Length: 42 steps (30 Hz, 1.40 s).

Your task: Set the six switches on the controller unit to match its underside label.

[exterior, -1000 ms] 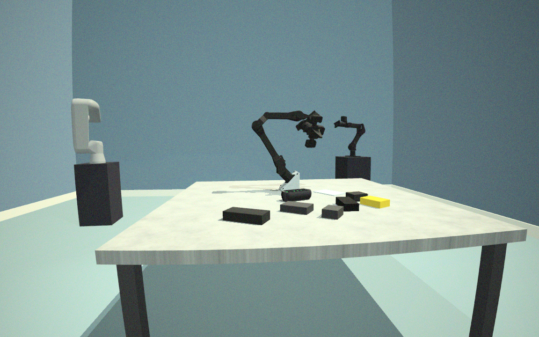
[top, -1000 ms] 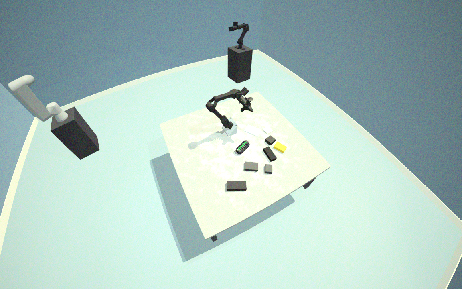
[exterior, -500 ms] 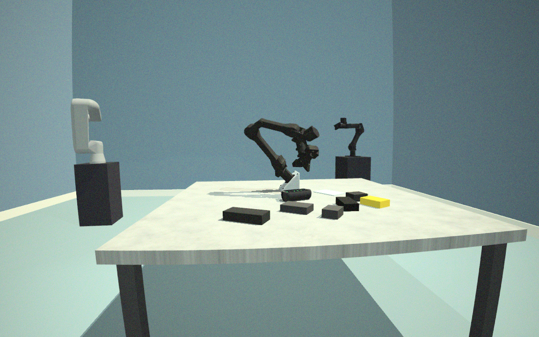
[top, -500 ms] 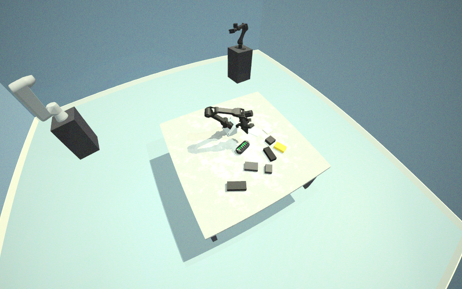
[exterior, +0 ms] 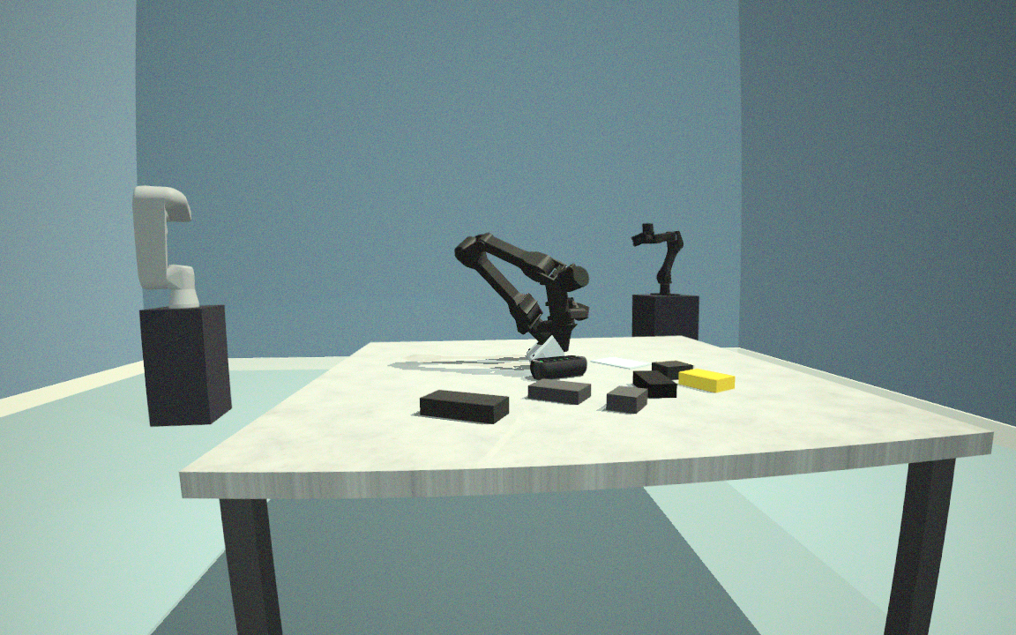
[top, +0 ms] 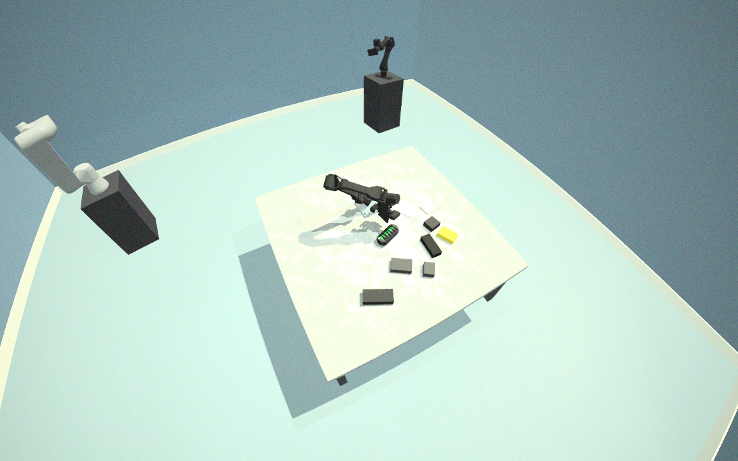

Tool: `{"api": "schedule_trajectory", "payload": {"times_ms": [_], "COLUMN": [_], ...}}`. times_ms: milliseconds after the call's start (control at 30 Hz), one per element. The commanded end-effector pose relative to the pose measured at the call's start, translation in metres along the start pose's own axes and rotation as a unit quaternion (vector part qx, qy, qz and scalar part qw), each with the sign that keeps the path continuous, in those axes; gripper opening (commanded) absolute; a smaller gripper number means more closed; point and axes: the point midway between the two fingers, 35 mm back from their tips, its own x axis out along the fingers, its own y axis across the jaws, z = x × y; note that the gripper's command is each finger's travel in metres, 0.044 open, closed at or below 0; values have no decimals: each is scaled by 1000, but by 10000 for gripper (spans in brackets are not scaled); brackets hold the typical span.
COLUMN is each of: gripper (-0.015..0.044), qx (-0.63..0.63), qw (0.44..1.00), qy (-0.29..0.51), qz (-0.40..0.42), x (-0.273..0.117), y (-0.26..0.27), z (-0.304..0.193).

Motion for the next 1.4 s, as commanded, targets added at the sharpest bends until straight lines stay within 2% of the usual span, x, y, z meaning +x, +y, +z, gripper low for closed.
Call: {"api": "schedule_trajectory", "payload": {"times_ms": [0, 867, 1367], "gripper": [0, 0, 0], "qx": [-2, -2, -2], "qw": [1000, 1000, 1000], "qy": [-2, -1, -1], "qz": [4, 5, 5], "x": [7, 46, 48], "y": [4, 18, 14], "z": [0, 0, 0]}}
